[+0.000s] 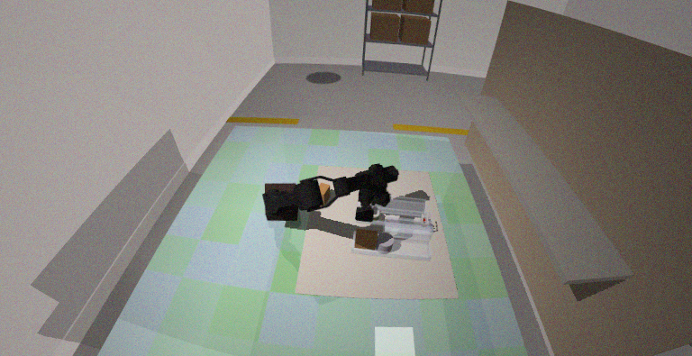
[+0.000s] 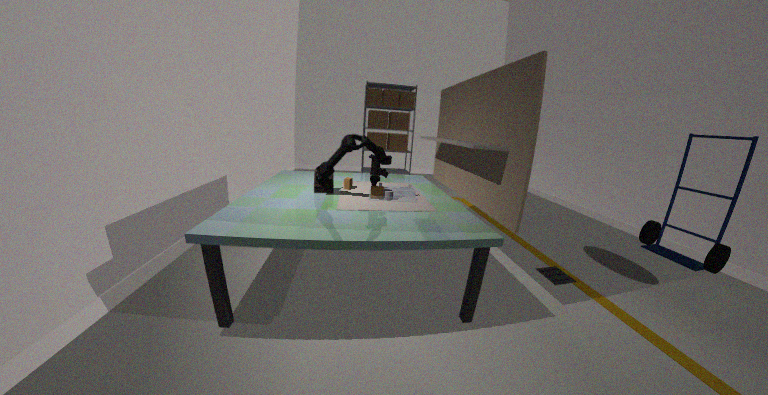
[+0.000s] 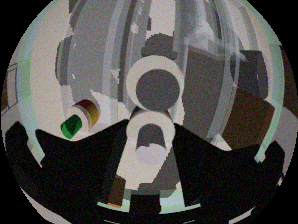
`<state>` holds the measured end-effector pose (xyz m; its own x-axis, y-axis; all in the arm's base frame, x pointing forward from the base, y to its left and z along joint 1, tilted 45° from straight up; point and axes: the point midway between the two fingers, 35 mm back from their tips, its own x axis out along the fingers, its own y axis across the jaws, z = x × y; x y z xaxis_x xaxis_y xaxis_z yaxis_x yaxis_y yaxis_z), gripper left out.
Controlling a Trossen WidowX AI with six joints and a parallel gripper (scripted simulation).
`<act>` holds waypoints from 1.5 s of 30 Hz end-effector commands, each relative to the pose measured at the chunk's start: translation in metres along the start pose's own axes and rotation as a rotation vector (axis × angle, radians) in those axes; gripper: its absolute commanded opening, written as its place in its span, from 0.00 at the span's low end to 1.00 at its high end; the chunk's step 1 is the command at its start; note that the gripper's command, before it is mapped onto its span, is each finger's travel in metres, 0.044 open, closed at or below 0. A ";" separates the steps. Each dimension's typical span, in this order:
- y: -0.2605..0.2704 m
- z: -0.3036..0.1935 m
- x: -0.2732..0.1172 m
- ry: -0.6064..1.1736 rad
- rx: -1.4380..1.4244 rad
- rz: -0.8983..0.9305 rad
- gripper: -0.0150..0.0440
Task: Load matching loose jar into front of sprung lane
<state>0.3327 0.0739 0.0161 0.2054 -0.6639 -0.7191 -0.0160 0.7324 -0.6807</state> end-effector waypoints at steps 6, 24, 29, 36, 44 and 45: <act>-0.002 0.001 0.000 -0.012 0.011 -0.007 0.25; -0.001 -0.004 0.000 -0.012 0.010 -0.007 0.25; 0.000 -0.005 0.000 -0.012 0.010 -0.007 0.25; 0.000 -0.005 0.000 -0.012 0.010 -0.007 0.25; 0.000 -0.005 0.000 -0.012 0.010 -0.007 0.57; 0.000 -0.005 0.000 -0.012 0.010 -0.007 0.61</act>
<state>0.3281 0.0731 0.0150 0.2164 -0.6679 -0.7121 -0.0096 0.7279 -0.6856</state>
